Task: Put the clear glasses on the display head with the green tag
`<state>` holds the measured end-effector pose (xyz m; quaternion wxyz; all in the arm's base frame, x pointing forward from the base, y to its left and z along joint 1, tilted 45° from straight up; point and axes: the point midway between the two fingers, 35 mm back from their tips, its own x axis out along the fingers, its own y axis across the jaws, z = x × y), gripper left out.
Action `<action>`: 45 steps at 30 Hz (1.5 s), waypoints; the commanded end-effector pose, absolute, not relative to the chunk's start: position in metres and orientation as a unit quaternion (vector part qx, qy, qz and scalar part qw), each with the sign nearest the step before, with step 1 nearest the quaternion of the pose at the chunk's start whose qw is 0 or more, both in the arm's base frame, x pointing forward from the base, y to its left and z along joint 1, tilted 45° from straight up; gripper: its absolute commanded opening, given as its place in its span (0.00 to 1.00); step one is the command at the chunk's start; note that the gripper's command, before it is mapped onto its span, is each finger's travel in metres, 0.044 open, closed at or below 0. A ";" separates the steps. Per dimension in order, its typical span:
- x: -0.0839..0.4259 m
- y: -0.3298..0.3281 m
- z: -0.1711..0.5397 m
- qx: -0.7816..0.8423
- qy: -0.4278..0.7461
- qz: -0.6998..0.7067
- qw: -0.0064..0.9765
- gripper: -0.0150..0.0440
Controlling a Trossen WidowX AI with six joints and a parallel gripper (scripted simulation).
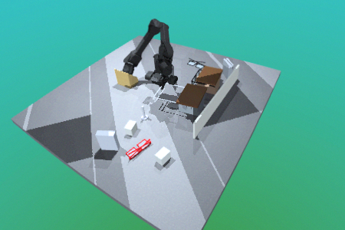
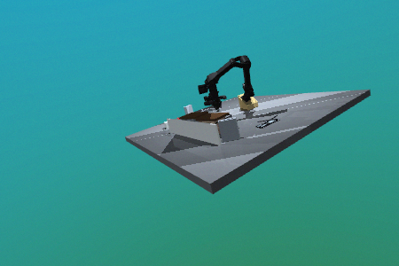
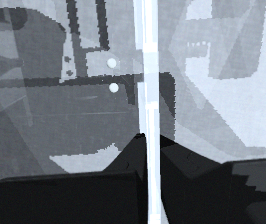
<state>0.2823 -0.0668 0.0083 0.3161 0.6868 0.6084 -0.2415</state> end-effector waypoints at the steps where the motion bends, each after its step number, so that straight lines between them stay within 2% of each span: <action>1: 0.289 -0.067 0.010 0.689 0.607 -0.241 0.315 0.25; 45: 0.353 -0.071 0.019 0.689 0.607 -0.240 0.316 0.25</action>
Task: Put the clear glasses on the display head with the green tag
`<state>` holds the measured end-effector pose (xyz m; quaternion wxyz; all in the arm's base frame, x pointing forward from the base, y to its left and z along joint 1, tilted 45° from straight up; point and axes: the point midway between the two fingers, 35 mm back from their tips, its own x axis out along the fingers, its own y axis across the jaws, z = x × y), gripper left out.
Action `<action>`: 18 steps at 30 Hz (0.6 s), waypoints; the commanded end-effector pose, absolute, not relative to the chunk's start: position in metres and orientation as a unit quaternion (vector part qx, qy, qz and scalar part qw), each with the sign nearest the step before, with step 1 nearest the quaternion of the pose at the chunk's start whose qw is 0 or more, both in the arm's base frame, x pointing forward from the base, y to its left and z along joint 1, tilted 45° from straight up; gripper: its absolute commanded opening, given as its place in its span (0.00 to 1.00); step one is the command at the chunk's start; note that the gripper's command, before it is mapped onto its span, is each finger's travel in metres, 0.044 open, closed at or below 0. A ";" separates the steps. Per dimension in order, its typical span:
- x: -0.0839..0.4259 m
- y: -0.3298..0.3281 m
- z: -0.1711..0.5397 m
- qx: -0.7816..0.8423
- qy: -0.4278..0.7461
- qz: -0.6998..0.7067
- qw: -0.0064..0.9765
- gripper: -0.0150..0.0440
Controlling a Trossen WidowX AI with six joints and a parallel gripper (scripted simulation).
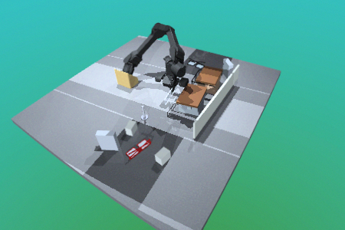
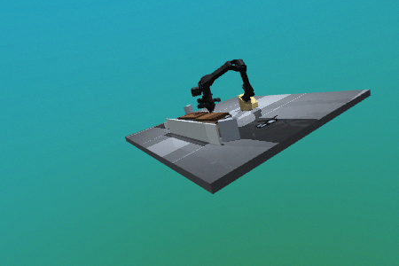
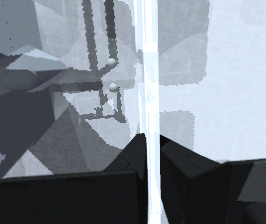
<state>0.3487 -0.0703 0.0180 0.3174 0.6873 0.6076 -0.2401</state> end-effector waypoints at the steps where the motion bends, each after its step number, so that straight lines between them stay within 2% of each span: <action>1: 0.355 -0.071 0.020 0.689 0.607 -0.240 0.316 0.25; 18: 0.380 -0.072 0.024 0.689 0.606 -0.239 0.316 0.25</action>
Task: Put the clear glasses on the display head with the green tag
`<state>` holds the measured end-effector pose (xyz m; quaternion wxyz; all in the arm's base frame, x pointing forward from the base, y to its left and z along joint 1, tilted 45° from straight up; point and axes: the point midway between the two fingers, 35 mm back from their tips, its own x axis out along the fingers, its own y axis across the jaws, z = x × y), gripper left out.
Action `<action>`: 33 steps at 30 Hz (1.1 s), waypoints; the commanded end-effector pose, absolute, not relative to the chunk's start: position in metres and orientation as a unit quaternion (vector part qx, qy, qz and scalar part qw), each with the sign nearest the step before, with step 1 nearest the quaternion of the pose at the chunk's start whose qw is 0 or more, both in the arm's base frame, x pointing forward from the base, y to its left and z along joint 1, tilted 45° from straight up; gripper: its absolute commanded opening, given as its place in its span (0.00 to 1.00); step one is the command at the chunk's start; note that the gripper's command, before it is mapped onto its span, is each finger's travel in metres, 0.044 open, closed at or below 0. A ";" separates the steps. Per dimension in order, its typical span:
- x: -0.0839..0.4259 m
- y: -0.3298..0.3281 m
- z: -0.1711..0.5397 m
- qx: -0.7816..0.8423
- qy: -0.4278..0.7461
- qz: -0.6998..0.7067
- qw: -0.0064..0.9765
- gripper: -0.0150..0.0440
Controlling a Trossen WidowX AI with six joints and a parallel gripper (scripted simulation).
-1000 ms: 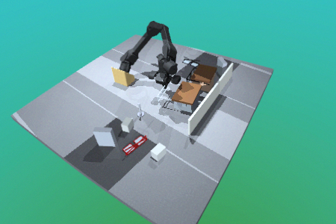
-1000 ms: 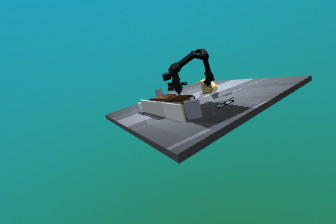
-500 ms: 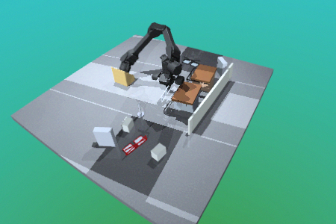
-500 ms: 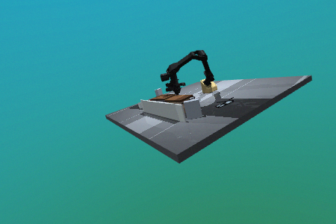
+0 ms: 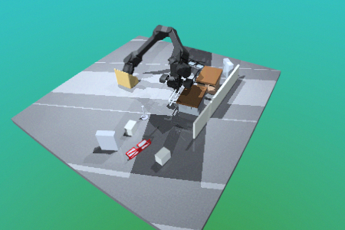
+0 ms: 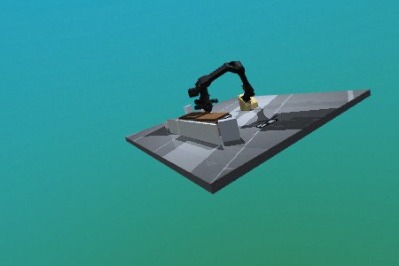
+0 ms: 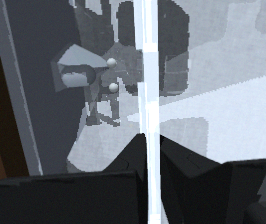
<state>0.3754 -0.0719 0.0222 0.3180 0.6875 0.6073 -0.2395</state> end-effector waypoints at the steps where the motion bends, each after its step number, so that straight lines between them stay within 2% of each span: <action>1: 0.382 -0.072 0.024 0.689 0.606 -0.239 0.316 0.25; 32: 0.390 -0.068 0.020 0.689 0.606 -0.239 0.316 0.25; 33: 0.390 -0.069 0.021 0.688 0.607 -0.239 0.319 0.30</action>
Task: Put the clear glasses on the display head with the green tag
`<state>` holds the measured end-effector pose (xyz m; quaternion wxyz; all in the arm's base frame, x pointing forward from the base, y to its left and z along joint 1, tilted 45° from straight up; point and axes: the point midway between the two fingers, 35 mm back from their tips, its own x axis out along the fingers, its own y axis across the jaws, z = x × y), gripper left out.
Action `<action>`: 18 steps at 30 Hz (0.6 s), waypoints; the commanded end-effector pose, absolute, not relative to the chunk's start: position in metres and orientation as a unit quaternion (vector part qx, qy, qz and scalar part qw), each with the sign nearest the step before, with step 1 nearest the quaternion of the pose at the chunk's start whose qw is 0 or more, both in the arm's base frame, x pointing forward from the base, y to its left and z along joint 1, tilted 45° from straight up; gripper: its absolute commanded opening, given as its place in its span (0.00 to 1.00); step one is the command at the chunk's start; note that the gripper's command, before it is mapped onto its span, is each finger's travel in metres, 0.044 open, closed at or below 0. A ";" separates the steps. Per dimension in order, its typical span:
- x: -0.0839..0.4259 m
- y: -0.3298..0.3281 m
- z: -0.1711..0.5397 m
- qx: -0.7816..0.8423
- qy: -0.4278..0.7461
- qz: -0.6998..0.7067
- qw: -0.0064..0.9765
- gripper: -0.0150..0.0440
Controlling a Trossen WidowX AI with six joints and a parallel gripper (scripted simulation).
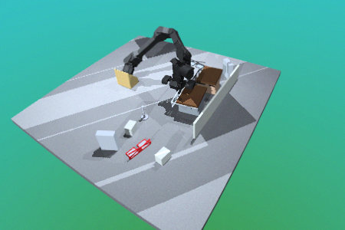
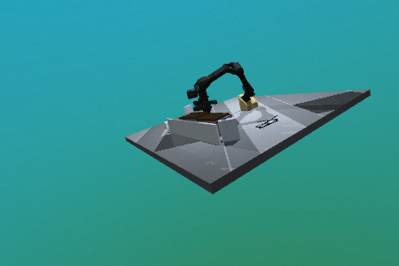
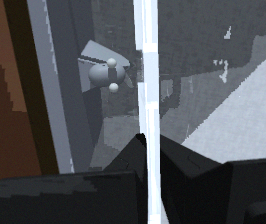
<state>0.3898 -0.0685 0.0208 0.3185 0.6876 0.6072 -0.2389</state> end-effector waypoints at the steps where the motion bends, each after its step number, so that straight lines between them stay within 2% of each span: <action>1: 0.390 -0.069 0.021 0.688 0.607 -0.239 0.319 0.34; 3: 0.390 -0.069 0.021 0.688 0.607 -0.239 0.319 0.43; 18: 0.384 -0.093 0.046 0.689 0.608 -0.238 0.315 0.44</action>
